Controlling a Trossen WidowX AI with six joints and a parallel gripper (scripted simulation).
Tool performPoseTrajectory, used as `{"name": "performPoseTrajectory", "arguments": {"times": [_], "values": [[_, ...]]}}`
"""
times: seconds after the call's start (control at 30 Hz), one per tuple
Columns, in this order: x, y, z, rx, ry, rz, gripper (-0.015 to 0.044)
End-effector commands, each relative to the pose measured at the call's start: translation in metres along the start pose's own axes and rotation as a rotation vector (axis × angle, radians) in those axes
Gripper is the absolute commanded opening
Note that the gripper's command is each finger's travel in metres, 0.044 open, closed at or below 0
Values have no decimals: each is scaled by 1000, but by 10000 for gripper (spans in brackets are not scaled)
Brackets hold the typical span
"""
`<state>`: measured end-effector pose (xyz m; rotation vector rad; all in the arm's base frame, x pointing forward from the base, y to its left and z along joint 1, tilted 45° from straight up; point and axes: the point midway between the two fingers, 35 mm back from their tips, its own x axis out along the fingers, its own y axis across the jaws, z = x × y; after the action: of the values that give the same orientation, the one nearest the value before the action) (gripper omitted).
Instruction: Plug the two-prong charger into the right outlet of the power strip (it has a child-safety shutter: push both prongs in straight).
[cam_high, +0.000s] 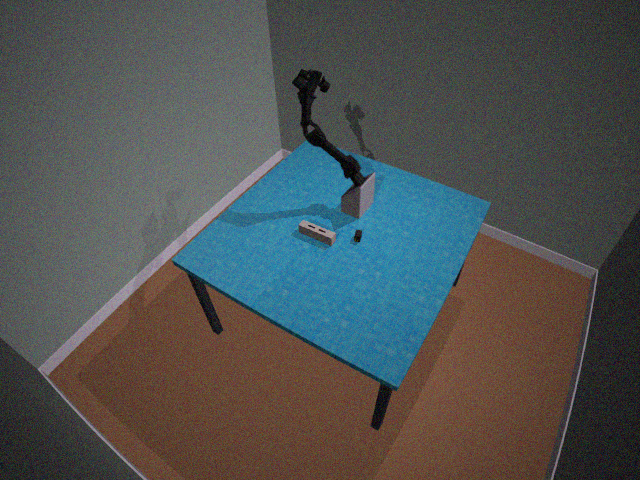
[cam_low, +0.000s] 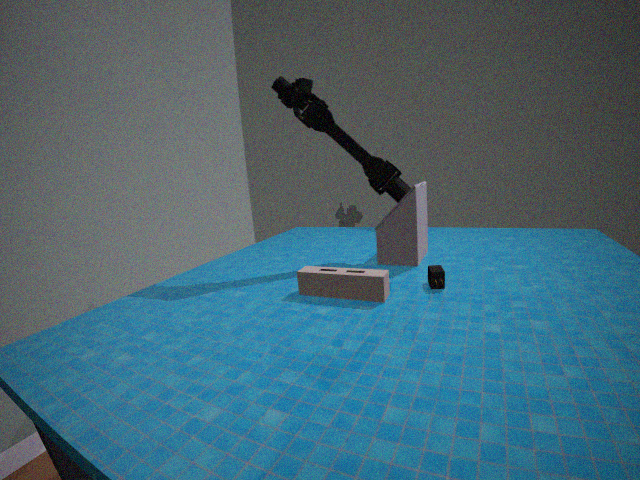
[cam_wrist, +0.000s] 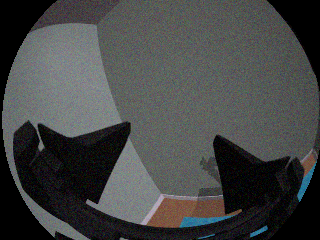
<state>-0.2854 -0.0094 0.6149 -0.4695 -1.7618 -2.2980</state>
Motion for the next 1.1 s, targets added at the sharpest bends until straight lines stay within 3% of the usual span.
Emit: {"name": "performPoseTrajectory", "arguments": {"times": [0.0,1.07], "values": [[0,0,0,0,1,0,426],[5,-29,-138,-9,365,-64,440]]}}
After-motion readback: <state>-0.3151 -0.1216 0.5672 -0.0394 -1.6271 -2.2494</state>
